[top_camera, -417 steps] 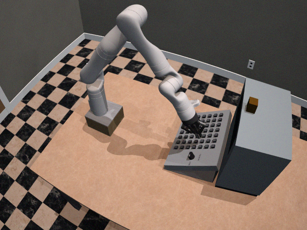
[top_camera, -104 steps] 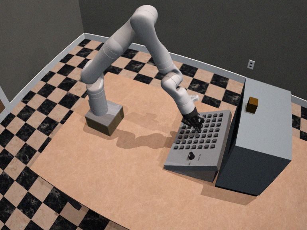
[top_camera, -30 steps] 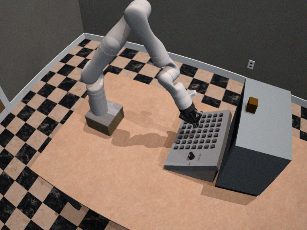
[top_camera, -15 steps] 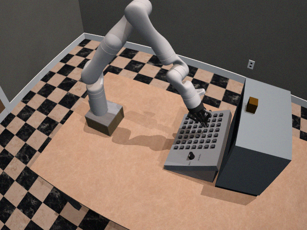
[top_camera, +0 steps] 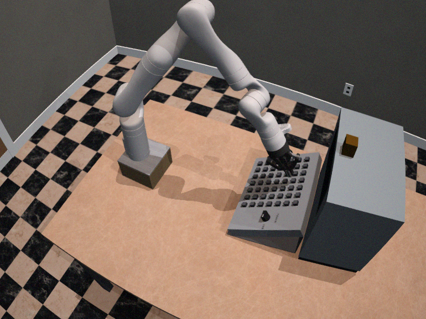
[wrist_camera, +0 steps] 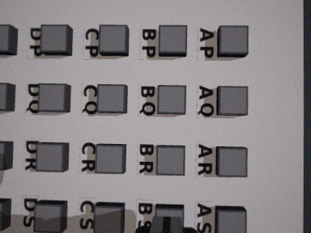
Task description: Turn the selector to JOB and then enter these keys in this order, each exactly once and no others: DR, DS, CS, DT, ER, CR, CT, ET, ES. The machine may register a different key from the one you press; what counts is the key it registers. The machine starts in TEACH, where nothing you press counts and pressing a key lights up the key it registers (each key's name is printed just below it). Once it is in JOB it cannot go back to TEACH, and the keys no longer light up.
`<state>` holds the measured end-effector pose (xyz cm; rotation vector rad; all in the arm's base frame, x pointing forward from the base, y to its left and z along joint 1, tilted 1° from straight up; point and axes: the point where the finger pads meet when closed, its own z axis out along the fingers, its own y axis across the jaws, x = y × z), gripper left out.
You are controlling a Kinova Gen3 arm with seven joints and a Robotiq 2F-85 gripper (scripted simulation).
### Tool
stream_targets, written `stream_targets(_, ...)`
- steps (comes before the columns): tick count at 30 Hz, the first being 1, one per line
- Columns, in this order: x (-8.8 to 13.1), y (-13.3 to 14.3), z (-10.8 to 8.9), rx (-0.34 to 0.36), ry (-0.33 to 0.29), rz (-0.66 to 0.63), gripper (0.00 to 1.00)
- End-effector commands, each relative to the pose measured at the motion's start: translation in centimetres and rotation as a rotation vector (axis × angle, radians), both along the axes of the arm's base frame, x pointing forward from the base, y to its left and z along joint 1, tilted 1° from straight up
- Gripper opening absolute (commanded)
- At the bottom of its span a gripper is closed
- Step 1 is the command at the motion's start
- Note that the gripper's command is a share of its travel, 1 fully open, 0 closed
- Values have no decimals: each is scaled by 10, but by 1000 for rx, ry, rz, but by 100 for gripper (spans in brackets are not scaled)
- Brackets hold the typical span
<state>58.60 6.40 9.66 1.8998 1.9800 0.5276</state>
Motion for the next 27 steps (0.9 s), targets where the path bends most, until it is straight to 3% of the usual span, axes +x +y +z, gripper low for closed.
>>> stream_targets(1, 2, 0, -1, 0, -2, 0, 10)
stream_targets(11, 8, 1, -12, 0, -2, 0, 10)
stream_targets(27, 9, 1, -13, 0, -2, 0, 10)
